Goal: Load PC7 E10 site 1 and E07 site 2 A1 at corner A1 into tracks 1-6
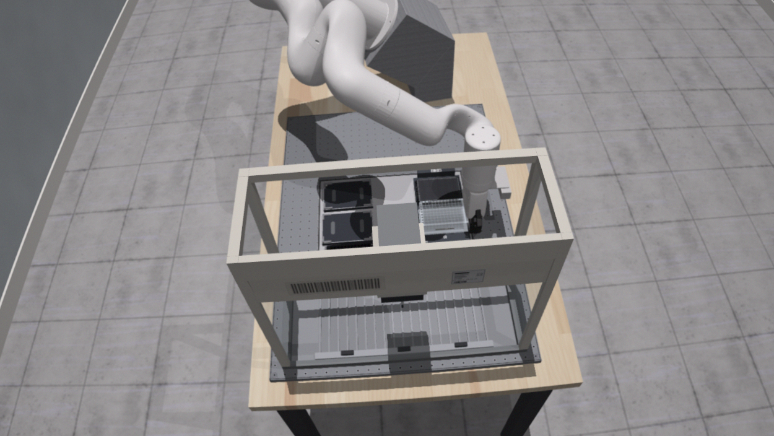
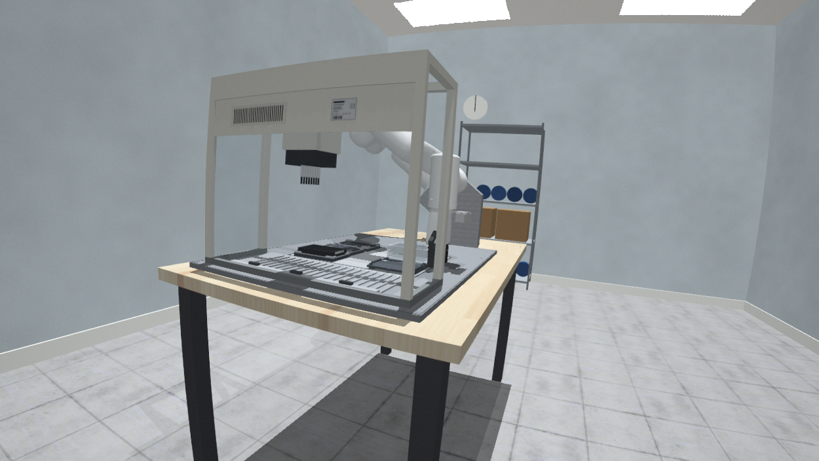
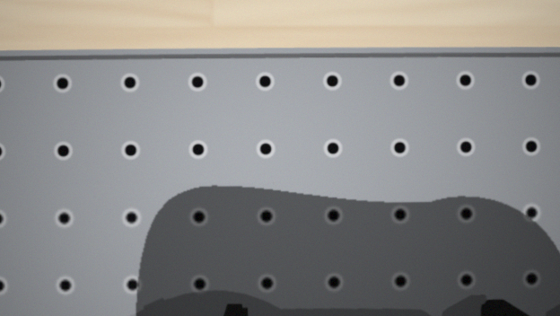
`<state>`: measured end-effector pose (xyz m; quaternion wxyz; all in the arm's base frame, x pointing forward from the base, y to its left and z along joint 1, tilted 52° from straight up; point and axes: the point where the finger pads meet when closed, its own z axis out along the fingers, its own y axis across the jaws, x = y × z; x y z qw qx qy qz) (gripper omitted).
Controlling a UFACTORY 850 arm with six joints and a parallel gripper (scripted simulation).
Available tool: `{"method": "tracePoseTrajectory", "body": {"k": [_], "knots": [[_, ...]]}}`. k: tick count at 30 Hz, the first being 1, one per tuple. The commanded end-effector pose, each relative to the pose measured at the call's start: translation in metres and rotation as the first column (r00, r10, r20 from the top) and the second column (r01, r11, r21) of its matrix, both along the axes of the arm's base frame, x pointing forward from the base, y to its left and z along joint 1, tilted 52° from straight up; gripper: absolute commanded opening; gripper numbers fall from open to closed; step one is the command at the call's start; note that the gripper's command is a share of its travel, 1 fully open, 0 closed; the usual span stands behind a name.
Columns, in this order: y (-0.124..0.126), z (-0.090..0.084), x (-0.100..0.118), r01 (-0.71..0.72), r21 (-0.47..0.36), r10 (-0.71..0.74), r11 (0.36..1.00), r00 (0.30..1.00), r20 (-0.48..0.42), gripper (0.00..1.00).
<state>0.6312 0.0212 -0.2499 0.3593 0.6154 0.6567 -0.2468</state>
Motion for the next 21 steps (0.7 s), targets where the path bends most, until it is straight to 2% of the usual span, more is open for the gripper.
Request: {"method": "tracePoseTrajectory", "body": {"k": [1,21], "knots": [[0.0007,0.0005,0.0006,-0.001,0.0,0.001,1.0,1.0,0.001,1.0],[0.0074,-0.0077,0.0007,-0.001,0.0,0.001,1.0,1.0,0.001,1.0]]}}
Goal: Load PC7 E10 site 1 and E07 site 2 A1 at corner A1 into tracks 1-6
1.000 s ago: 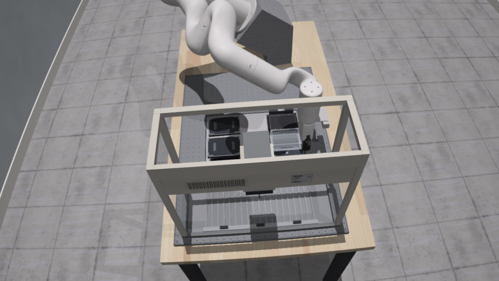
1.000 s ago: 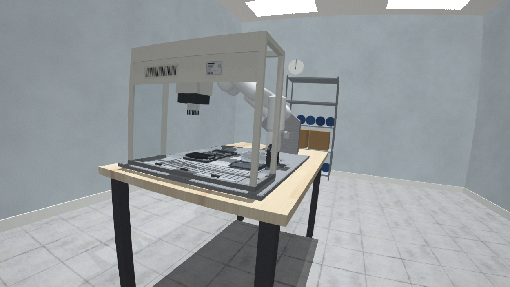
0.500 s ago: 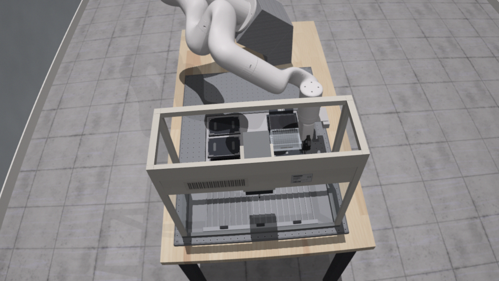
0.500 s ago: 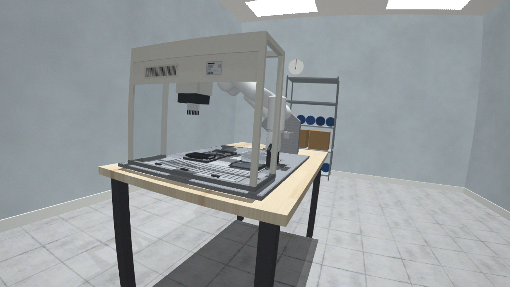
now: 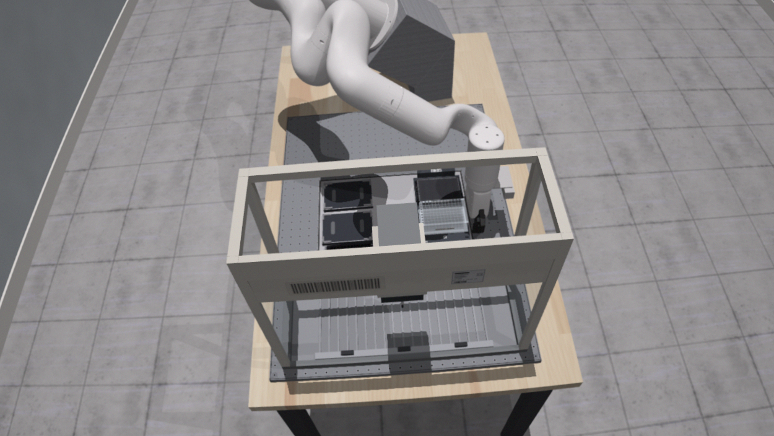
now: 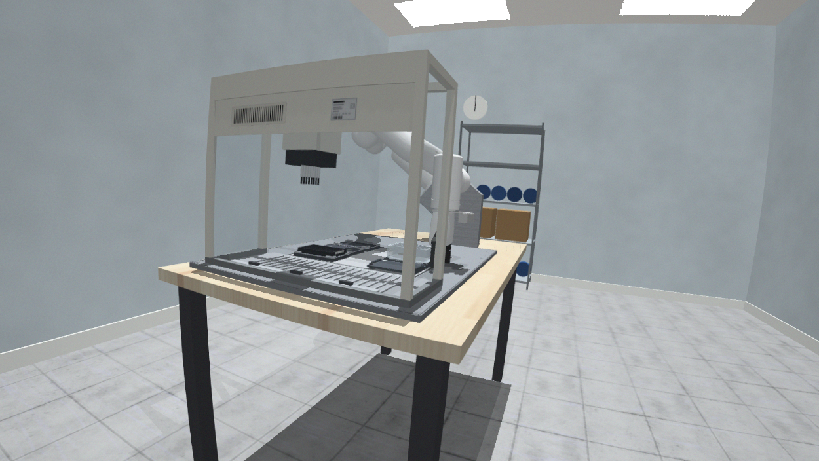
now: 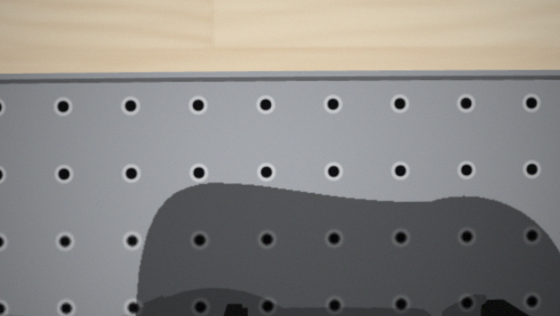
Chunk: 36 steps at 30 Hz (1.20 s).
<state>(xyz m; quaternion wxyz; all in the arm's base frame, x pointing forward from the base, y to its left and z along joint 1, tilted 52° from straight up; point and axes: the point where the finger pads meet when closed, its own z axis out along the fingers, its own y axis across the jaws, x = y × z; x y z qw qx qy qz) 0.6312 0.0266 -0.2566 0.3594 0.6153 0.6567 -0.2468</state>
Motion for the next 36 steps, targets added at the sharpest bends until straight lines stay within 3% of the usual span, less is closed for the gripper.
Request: {"method": "tracePoseTrajectory", "body": {"k": [1,36], "knots": [[0.002,-0.001,0.001,-0.001,0.001,0.001,1.0,1.0,0.001,1.0],[0.015,-0.017,0.001,-0.001,0.001,0.001,1.0,1.0,0.001,1.0]]}}
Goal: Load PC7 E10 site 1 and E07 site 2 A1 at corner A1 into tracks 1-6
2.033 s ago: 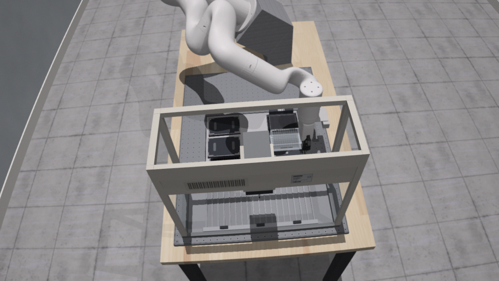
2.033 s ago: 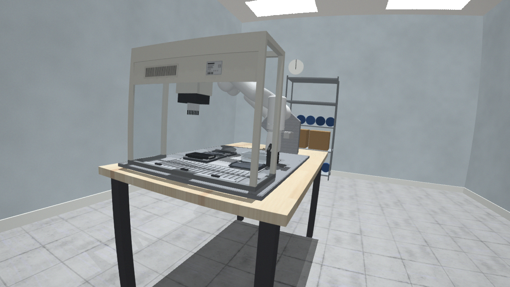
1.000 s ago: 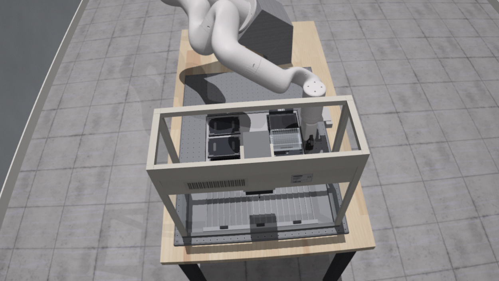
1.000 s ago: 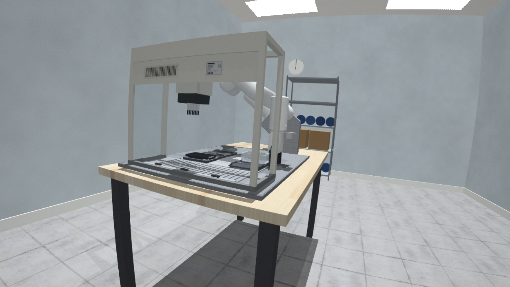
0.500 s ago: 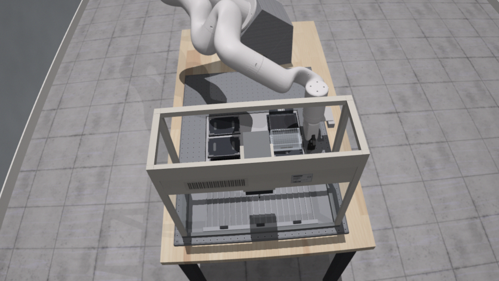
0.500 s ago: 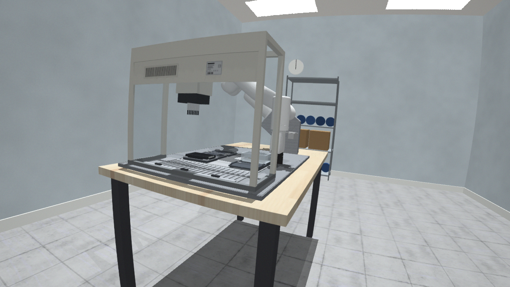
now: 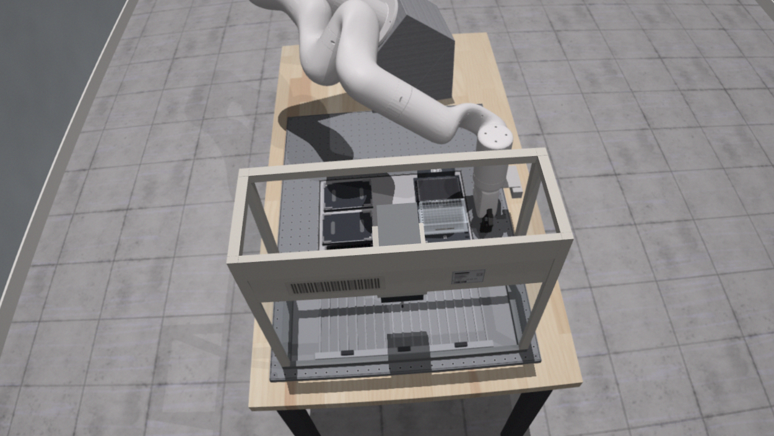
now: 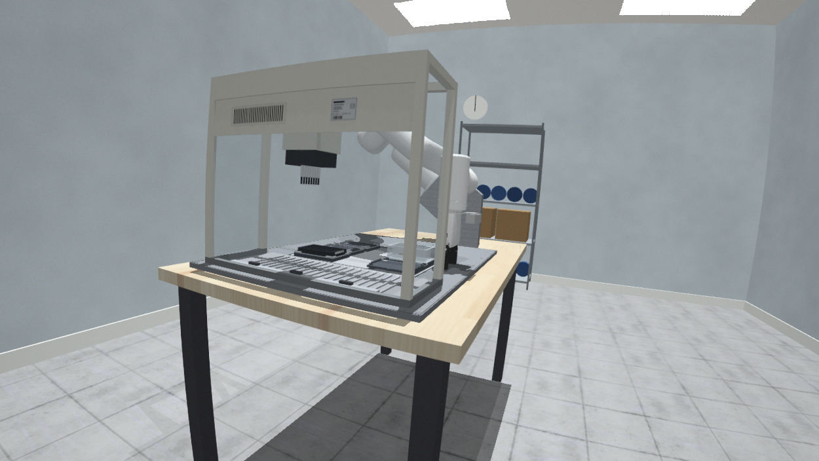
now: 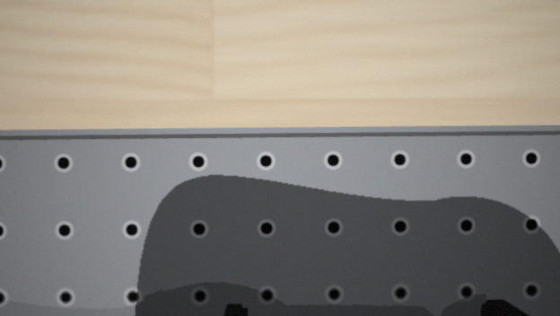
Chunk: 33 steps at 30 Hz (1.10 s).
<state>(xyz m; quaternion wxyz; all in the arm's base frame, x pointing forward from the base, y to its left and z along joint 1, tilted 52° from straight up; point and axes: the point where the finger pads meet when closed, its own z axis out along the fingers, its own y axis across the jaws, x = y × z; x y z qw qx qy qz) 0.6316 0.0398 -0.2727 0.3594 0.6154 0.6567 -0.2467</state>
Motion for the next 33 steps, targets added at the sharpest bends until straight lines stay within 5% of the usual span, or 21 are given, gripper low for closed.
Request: {"method": "tracePoseTrajectory", "body": {"k": [1,33], "knots": [[0.003,-0.002,0.001,-0.001,0.0,0.001,1.0,1.0,0.001,1.0],[0.015,-0.006,0.0,-0.001,0.0,0.001,1.0,1.0,0.001,1.0]]}}
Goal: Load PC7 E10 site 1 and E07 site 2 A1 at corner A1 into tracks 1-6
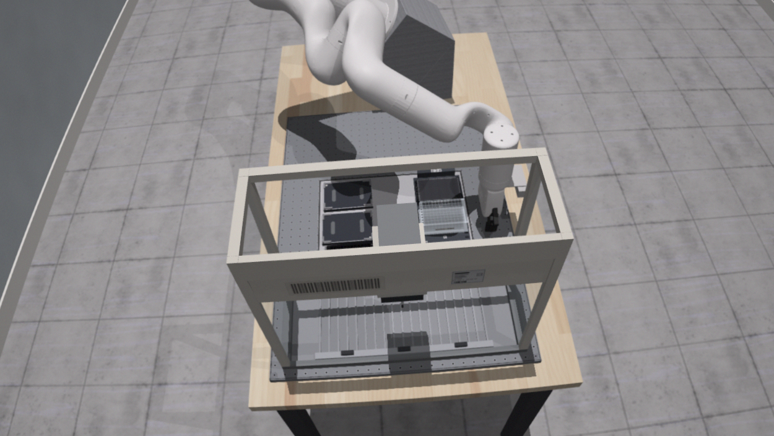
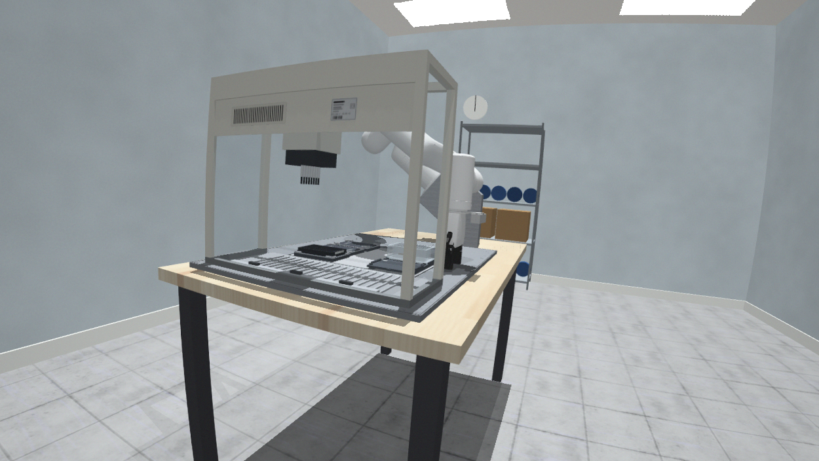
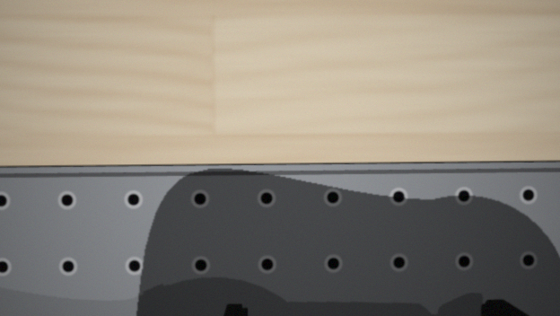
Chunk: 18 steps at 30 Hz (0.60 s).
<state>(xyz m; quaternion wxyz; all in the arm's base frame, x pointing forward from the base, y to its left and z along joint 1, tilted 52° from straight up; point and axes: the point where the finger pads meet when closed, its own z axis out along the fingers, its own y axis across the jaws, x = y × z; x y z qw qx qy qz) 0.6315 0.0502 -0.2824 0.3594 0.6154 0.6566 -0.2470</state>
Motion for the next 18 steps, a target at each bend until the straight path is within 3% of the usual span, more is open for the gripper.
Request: {"method": "tracePoseTrajectory", "body": {"k": [1,18], "knots": [[0.006,0.004,0.0,-0.001,0.001,0.001,1.0,1.0,0.001,1.0],[0.025,0.02,-0.005,-0.001,0.001,0.001,1.0,1.0,0.001,1.0]]}}
